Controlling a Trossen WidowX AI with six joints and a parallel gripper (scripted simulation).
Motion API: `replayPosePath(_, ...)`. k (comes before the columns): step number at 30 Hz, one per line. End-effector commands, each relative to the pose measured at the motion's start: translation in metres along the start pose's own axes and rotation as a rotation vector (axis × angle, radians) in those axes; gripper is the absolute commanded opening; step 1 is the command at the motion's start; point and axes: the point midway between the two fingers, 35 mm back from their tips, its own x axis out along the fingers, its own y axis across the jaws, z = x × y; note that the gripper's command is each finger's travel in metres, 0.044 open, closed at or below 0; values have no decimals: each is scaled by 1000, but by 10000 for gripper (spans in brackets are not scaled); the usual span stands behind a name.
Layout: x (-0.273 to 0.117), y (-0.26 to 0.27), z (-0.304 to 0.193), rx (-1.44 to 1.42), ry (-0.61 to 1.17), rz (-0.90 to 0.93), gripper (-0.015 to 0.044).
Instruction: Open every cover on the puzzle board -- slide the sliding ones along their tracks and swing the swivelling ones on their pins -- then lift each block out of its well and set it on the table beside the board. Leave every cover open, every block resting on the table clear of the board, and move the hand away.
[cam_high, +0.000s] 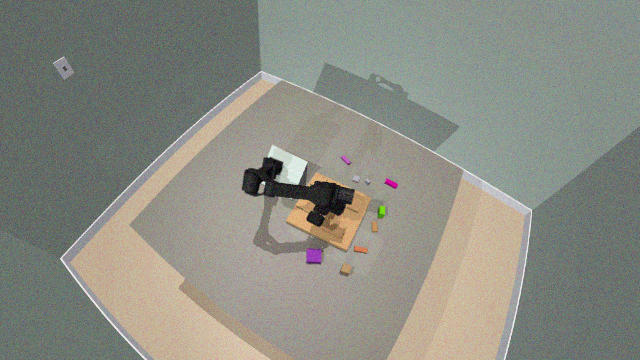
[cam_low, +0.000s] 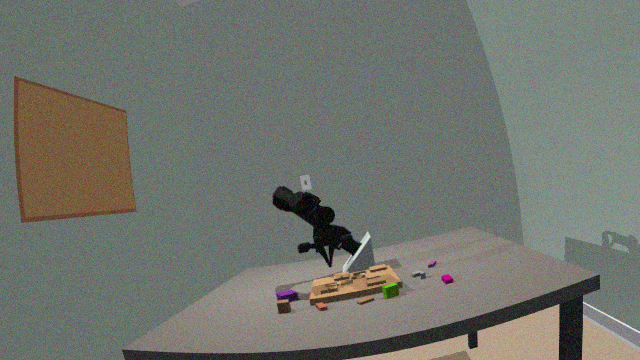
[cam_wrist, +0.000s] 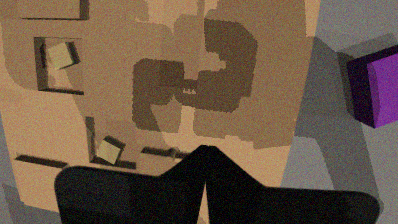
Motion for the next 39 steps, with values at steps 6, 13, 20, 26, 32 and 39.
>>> replayPosePath(6,3,-42,34,-3,9,-21,0)
replayPosePath(13,3,-49,39,-2,9,-25,0)
replayPosePath(20,3,-49,39,-2,9,-25,0)
replayPosePath(26,3,-49,39,-2,9,-25,0)
replayPosePath(32,3,-49,39,-2,9,-25,0)
replayPosePath(39,6,-49,39,-2,9,-25,0)
